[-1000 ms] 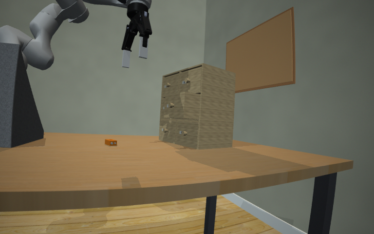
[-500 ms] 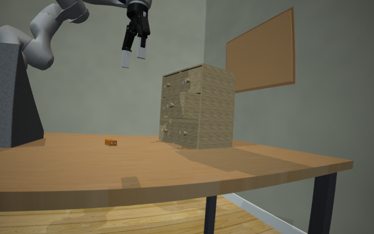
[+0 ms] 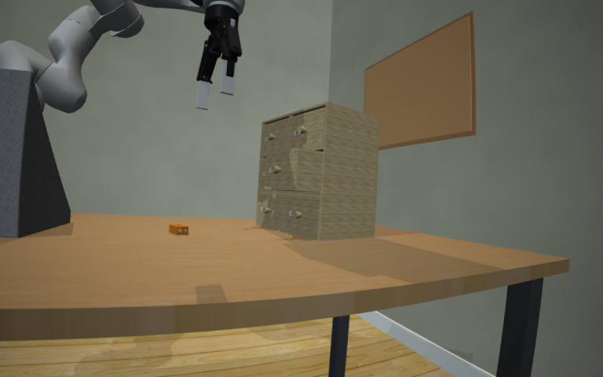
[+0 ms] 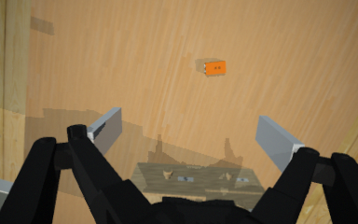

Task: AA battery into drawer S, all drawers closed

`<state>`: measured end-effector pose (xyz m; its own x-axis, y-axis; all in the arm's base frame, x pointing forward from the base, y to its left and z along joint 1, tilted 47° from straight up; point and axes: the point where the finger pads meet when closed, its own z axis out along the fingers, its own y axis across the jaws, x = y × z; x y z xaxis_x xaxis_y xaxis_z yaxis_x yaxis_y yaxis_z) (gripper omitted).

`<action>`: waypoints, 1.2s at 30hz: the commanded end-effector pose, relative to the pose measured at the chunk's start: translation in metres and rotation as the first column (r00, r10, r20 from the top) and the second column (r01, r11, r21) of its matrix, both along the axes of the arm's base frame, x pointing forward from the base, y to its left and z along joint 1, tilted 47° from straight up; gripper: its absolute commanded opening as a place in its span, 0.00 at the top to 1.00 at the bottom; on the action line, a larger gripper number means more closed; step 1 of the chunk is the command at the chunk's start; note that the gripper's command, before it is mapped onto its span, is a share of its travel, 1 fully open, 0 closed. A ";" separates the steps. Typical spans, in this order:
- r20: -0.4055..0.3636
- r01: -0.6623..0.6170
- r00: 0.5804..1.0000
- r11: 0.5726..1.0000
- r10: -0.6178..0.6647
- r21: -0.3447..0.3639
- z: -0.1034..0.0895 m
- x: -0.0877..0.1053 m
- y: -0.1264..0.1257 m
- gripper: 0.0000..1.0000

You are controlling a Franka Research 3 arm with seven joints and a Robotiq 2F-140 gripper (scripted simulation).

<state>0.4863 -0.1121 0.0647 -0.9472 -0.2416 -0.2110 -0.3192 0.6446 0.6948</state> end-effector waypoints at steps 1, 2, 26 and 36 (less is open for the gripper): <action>-0.007 0.003 1.000 1.000 -0.003 0.000 0.000 0.000 0.000 0.00; -0.007 0.003 1.000 1.000 -0.003 0.000 0.000 0.000 0.000 0.00; -0.005 0.002 1.000 1.000 -0.002 0.000 -0.037 -0.064 -0.025 0.00; -0.007 0.003 1.000 1.000 -0.003 0.000 -0.046 -0.080 -0.030 0.00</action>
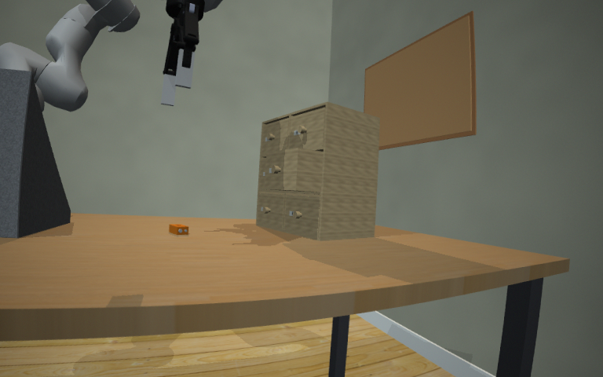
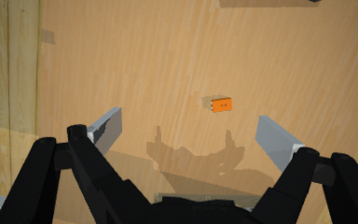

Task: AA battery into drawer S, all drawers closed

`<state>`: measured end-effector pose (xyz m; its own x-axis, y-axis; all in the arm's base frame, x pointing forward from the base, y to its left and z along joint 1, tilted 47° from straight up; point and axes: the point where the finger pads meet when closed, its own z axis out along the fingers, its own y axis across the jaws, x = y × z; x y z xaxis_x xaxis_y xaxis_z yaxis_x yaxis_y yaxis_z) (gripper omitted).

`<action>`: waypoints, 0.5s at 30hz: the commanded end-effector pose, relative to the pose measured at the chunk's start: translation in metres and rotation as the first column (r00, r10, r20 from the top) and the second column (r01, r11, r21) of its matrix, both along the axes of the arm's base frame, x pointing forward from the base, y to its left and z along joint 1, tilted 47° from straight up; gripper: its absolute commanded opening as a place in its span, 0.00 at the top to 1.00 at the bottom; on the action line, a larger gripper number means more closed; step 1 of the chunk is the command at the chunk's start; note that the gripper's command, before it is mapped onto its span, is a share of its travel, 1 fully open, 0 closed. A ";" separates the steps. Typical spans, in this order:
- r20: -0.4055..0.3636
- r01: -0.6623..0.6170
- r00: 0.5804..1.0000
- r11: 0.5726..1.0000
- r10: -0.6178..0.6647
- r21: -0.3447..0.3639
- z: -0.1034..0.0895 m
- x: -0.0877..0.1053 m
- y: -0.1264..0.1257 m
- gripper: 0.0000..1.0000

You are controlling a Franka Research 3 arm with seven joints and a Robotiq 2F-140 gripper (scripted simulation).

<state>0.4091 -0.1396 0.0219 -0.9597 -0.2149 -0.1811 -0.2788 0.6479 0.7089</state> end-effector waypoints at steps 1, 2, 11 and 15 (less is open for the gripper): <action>0.026 -0.024 0.999 1.000 0.024 -0.007 -0.003 -0.003 -0.003 0.00; 0.026 -0.024 0.999 1.000 0.024 -0.007 -0.003 -0.003 -0.003 0.00; 0.040 -0.010 0.999 1.000 0.010 -0.001 -0.004 -0.001 -0.001 0.00; 0.067 0.019 0.998 1.000 -0.020 0.013 -0.006 0.002 0.002 0.00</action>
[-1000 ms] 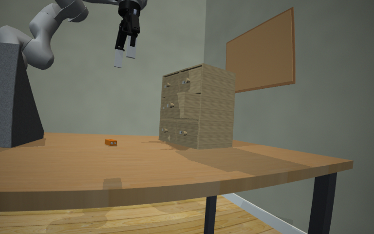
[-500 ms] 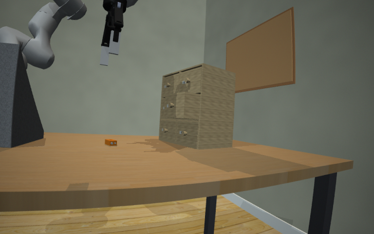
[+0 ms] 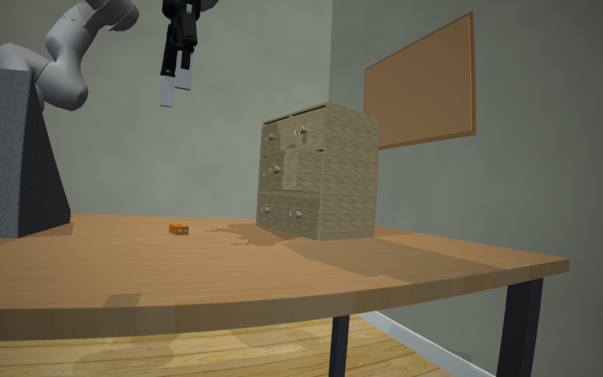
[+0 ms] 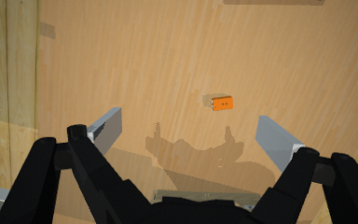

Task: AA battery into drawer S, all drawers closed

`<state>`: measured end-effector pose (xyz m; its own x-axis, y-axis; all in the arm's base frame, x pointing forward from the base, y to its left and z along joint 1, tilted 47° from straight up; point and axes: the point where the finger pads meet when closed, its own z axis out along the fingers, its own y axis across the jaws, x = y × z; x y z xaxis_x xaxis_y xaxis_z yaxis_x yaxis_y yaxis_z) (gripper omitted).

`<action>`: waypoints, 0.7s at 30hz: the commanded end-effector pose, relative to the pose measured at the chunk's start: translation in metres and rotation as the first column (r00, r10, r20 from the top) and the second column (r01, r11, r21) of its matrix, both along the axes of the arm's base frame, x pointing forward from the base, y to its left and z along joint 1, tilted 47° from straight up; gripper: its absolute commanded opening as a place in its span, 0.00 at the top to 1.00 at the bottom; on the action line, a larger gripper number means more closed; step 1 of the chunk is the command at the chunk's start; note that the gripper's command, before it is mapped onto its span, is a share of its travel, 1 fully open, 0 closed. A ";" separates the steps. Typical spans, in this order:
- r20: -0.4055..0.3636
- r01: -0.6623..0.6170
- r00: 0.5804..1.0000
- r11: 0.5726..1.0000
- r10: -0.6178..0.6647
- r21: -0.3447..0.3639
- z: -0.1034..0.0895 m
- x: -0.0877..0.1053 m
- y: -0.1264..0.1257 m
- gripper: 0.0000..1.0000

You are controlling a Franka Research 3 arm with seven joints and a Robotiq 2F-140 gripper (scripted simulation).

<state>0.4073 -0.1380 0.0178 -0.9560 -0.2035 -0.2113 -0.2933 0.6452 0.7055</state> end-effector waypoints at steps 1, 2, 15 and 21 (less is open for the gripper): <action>0.047 0.020 0.999 1.000 -0.020 0.009 -0.002 0.005 0.002 0.00; 0.057 0.031 0.998 0.999 -0.032 0.014 -0.003 0.006 0.003 0.00; 0.222 0.212 0.946 0.969 -0.236 0.124 -0.014 0.028 0.025 0.00; 0.321 0.324 0.867 0.921 -0.381 0.219 -0.022 0.043 0.041 0.00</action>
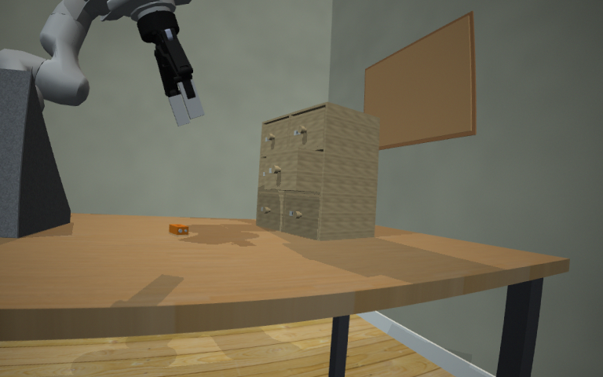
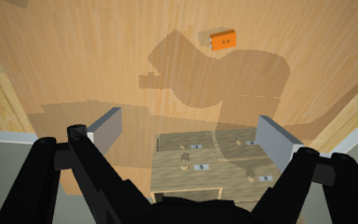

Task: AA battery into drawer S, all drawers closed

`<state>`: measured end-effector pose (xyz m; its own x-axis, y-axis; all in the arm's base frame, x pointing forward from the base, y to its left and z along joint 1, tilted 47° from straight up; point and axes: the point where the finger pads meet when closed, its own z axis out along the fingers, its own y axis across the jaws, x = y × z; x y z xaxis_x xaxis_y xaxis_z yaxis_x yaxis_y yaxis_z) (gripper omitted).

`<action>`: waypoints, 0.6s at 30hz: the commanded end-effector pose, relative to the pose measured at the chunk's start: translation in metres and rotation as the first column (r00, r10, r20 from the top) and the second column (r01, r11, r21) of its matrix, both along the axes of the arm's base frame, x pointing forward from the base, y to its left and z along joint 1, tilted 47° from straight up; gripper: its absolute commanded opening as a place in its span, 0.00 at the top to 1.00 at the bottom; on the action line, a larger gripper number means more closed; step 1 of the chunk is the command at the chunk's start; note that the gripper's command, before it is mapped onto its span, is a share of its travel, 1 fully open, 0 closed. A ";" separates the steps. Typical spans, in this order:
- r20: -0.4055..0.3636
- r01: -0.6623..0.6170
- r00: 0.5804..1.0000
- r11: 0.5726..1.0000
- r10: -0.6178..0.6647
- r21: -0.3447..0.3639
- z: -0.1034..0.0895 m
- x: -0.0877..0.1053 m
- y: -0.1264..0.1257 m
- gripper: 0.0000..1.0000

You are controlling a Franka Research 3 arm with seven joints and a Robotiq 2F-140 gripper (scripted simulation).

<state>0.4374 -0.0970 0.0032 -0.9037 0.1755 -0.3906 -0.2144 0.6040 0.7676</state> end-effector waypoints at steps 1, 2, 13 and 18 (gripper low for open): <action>0.194 0.073 0.979 0.997 -0.067 -0.024 -0.008 0.016 0.003 0.00; 0.216 0.098 0.972 0.995 -0.094 -0.011 -0.010 0.018 0.006 0.00; 0.351 0.262 0.894 0.961 -0.278 0.095 -0.020 0.037 0.026 0.00; 0.399 0.322 0.846 0.936 -0.353 0.145 -0.024 0.045 0.034 0.00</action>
